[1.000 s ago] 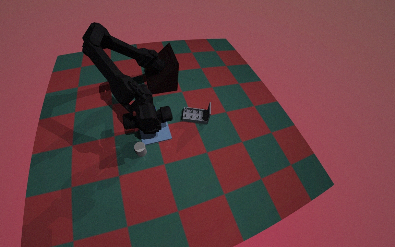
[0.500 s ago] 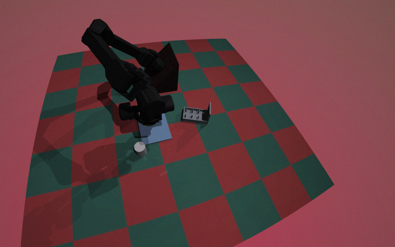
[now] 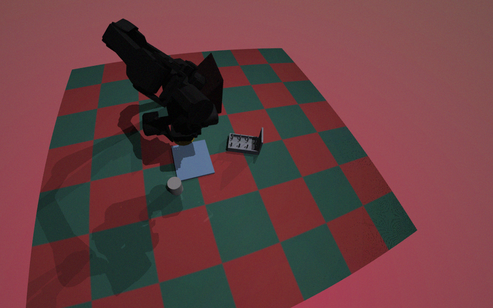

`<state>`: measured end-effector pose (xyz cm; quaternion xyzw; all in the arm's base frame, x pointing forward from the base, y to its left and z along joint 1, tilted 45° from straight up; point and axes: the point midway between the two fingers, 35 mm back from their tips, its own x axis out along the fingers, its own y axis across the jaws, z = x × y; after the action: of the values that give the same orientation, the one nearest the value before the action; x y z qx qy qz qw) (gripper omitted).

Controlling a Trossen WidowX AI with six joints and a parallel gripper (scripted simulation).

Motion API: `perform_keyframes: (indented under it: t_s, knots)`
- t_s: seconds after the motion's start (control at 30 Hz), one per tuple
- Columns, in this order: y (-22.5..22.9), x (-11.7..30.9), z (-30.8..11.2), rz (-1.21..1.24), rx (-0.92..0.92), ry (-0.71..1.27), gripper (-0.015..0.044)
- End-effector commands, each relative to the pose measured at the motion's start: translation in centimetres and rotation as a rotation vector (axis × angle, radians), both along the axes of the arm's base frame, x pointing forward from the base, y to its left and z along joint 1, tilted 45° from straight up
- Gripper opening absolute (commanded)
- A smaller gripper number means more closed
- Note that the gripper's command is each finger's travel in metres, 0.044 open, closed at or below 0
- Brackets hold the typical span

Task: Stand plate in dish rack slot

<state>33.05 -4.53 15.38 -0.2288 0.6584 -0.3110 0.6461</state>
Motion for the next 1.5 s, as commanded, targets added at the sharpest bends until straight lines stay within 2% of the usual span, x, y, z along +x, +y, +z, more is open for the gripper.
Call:
perform_keyframes:
  t_s: [0.0,0.1,0.5,0.8,1.47]
  knots:
    - [0.8,0.1,0.8,-0.006,0.000,0.001,0.0000]
    - [1.5,0.0,0.3,-0.019,0.002,-0.014,0.0000]
    - [11.2,-5.9,-8.9,-0.272,-0.017,-0.259,0.0000]
    - [11.1,-6.2,-9.4,-0.272,0.001,-0.228,0.0000]
    - [8.1,-7.4,-14.1,-0.158,0.345,0.137,0.0000]
